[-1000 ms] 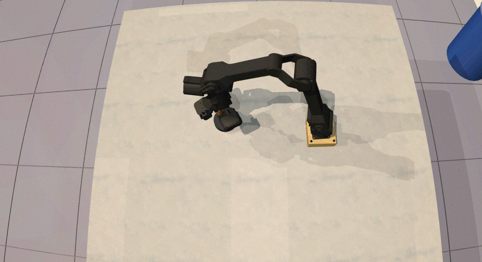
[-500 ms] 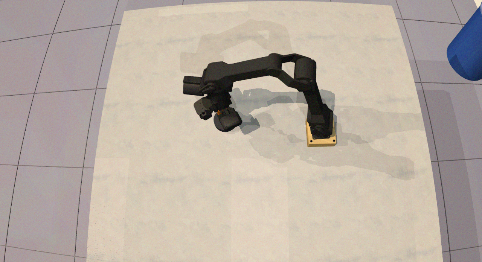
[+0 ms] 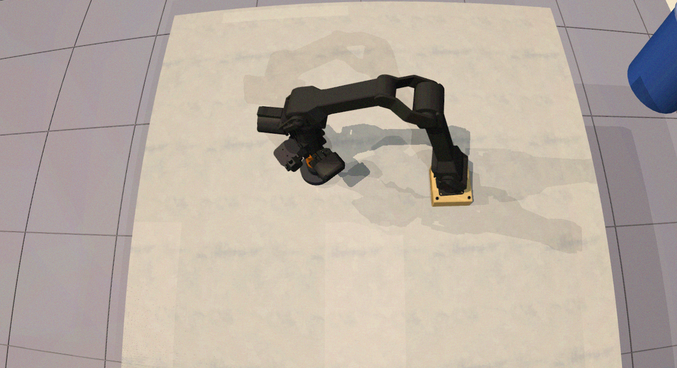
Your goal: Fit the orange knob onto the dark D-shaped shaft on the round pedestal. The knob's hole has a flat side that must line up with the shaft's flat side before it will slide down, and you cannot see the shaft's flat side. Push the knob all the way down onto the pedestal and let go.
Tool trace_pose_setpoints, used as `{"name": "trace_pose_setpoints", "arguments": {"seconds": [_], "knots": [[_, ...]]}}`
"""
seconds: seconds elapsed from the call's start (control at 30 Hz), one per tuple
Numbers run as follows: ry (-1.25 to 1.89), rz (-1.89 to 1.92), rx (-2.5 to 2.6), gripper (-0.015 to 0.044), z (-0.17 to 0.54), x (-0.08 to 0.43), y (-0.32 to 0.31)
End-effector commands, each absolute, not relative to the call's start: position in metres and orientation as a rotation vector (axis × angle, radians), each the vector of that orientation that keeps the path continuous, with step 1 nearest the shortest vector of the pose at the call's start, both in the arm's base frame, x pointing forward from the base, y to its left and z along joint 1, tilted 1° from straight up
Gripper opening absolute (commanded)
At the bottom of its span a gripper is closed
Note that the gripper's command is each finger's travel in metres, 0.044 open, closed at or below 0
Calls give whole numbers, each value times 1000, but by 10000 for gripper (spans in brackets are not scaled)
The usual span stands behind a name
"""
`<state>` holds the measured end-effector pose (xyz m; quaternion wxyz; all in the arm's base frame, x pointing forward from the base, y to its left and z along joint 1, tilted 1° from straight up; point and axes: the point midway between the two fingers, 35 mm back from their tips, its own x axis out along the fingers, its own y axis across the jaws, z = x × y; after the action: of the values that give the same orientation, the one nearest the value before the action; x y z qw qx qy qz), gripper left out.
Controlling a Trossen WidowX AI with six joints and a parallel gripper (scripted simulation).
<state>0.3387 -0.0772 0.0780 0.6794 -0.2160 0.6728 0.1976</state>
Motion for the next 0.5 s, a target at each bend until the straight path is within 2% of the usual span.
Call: {"name": "trace_pose_setpoints", "arguments": {"seconds": [0.0, 0.47], "knots": [[1506, 454, -503, 0, 77, 339, -78], [1506, 454, -503, 0, 76, 340, -78]]}}
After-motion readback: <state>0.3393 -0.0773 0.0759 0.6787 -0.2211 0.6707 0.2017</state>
